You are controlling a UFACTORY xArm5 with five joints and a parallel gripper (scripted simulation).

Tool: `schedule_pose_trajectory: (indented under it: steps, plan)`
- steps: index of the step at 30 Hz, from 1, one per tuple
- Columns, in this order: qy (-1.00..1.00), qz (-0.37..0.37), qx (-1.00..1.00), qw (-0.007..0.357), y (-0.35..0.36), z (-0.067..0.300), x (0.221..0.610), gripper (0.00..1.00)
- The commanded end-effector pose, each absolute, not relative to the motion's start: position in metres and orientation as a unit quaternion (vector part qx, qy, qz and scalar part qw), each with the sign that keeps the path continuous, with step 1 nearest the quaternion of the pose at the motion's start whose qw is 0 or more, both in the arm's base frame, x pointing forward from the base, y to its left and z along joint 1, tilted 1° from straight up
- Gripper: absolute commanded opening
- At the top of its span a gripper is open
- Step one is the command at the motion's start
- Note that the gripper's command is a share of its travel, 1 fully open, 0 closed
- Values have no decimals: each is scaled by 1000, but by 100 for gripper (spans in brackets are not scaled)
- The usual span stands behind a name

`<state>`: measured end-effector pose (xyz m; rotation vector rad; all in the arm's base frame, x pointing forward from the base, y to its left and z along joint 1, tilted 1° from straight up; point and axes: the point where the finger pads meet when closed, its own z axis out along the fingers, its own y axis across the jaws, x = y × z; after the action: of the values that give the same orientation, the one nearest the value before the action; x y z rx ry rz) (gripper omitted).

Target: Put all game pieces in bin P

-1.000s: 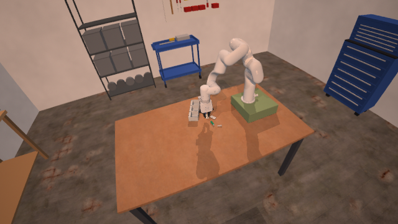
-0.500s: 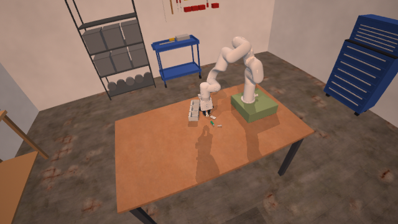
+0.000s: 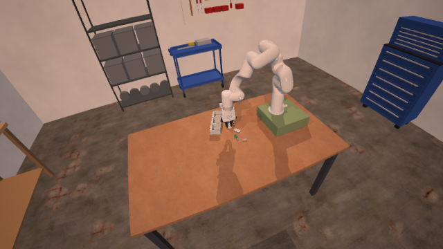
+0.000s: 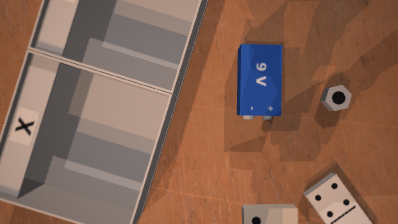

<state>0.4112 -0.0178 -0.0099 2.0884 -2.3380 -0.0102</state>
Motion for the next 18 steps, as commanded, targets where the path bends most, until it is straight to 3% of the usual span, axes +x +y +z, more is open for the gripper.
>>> schedule_pose_trajectory:
  steps: [1, 11, 18]
  plan:
    - [-746, -2, 666, 2, -41, -8, 421, 21]
    - [-746, -2, 666, 2, -81, -8, 436, 21]
    - [-829, 0, 559, 0, -120, -7, 450, 21]
